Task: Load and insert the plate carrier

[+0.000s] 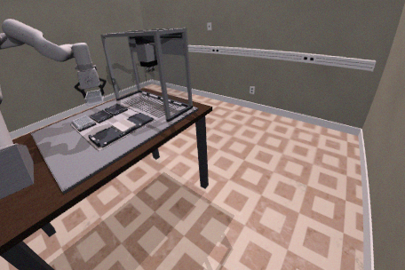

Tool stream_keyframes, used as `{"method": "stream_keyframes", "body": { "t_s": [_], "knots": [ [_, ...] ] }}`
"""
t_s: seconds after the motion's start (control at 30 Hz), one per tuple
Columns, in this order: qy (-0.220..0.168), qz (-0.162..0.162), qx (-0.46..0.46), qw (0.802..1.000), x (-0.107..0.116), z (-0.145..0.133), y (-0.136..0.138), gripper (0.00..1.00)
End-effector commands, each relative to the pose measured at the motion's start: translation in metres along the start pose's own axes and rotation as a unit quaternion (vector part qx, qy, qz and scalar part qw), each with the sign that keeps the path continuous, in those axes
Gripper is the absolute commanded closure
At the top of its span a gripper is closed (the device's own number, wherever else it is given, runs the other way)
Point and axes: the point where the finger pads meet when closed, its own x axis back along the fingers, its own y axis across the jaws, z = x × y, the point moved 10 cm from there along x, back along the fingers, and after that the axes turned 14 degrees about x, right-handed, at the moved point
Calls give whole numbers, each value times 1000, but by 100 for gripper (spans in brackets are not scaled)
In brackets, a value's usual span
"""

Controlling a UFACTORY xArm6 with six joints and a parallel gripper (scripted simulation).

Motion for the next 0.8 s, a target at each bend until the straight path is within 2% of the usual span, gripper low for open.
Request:
{"method": "stream_keyframes", "body": {
  "t_s": [0.0, 0.17, 0.37, 0.43, 0.77],
  "knots": [
    [-1, -1, -61, 998, 2, -18, -1, 100],
    [-1, -2, -144, 990, 2, -43, -4, 100],
    [-1, -2, -242, 970, 2, -73, -7, 100],
    [-1, -2, -242, 970, 2, -73, -7, 100],
    [-1, -2, -400, 917, 2, -122, -13, 100]
  ]
}}
